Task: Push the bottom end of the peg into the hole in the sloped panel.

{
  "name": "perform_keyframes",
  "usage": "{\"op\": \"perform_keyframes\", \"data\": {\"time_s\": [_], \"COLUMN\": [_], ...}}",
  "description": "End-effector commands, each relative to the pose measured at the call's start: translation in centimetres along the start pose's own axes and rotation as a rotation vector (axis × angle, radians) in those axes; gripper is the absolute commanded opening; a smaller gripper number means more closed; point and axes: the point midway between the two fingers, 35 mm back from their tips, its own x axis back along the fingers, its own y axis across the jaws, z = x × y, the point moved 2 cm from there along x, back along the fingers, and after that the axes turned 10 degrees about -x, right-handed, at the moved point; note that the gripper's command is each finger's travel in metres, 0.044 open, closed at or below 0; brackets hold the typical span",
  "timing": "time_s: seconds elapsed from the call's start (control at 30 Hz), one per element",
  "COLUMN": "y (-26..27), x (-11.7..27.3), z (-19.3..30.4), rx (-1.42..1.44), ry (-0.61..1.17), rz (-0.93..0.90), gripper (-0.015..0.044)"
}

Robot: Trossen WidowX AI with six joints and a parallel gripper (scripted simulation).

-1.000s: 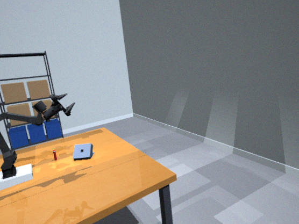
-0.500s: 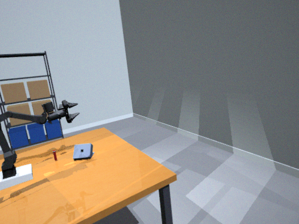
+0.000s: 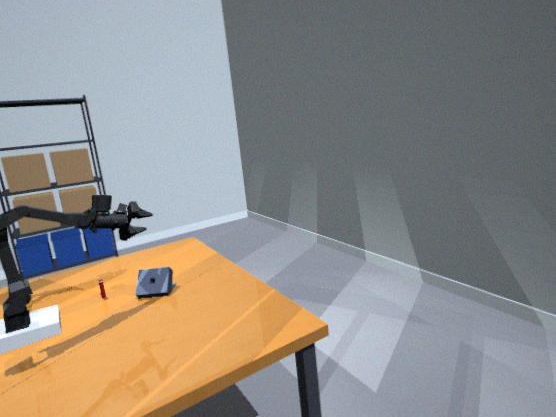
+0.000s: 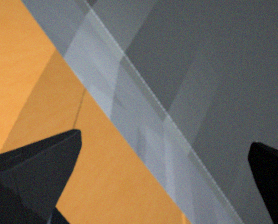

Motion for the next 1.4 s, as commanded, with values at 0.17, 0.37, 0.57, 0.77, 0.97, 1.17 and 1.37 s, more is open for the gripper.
{"op": "perform_keyframes", "data": {"time_s": [0.17, 0.37, 0.57, 0.77, 0.97, 1.17, 1.37], "y": [4.8, 7.7, 10.4, 12.9, 15.2, 17.0, 18.5], "x": [-0.4, 0.0, 0.8, 2.1, 3.8, 5.8, 8.2], "z": [1.8, 3.0, 4.2, 5.3, 6.4, 7.3, 8.2], "rx": [-0.095, -0.147, -0.191, -0.228, -0.257, -0.275, -0.284], "ry": [0.151, 0.266, 0.389, 0.522, 0.661, 0.808, 0.960], "rz": [-0.184, -0.290, -0.385, -0.468, -0.539, -0.597, -0.640], "gripper": [0.0440, 0.0440, 0.0440, 0.0440, 0.0440, 0.0440, 0.0440]}}
